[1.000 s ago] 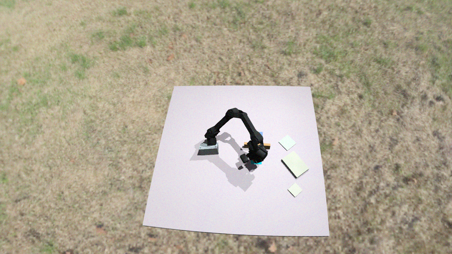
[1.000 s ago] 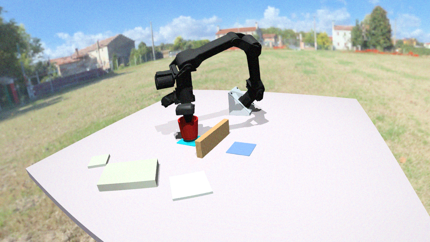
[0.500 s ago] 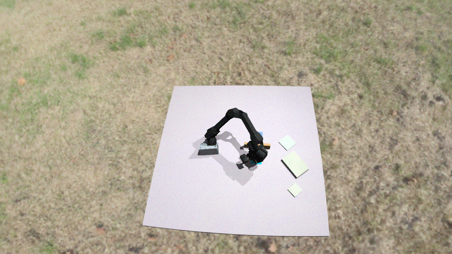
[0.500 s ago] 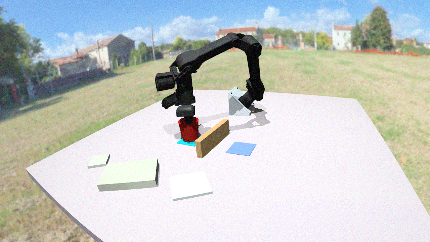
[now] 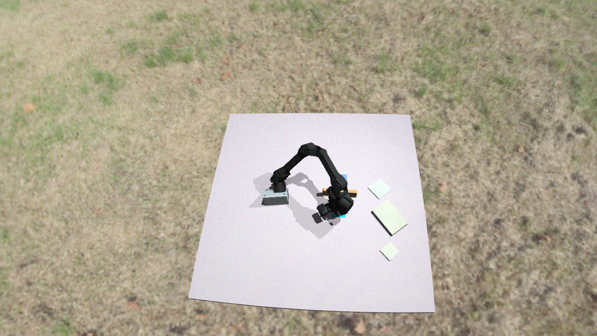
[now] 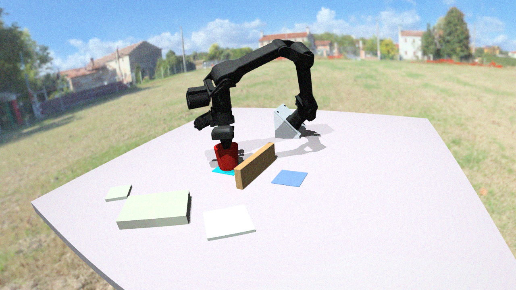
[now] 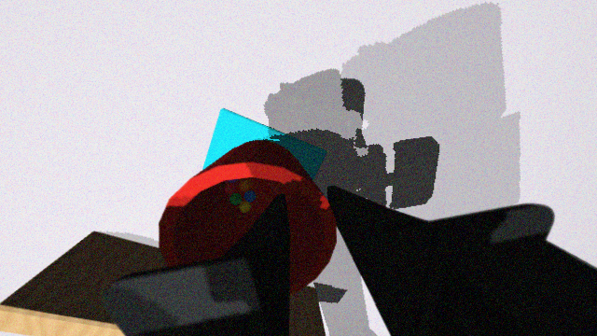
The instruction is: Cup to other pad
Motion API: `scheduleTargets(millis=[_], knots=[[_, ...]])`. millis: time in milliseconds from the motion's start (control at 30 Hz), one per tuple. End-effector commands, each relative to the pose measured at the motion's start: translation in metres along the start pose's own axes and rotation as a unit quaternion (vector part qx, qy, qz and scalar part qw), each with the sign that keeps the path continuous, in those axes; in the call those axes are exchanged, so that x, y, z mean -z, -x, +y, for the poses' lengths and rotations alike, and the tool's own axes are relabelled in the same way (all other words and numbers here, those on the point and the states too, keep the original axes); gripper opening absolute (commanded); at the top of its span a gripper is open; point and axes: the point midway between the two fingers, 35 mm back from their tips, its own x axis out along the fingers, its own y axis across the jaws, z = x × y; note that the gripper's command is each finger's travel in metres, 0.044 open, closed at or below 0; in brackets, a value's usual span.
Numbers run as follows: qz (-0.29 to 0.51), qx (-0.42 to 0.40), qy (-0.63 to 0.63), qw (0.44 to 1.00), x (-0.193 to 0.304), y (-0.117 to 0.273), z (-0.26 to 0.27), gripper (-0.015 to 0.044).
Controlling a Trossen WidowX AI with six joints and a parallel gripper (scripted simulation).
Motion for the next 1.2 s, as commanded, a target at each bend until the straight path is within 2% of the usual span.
scheduleTargets(millis=[0,1167], knots=[[0.0,0.0,0.0,1.0,0.0,0.001,0.0,0.0128],[0.003,0.0,-0.004,1.0,0.0,0.046,-0.001,0.0128]])
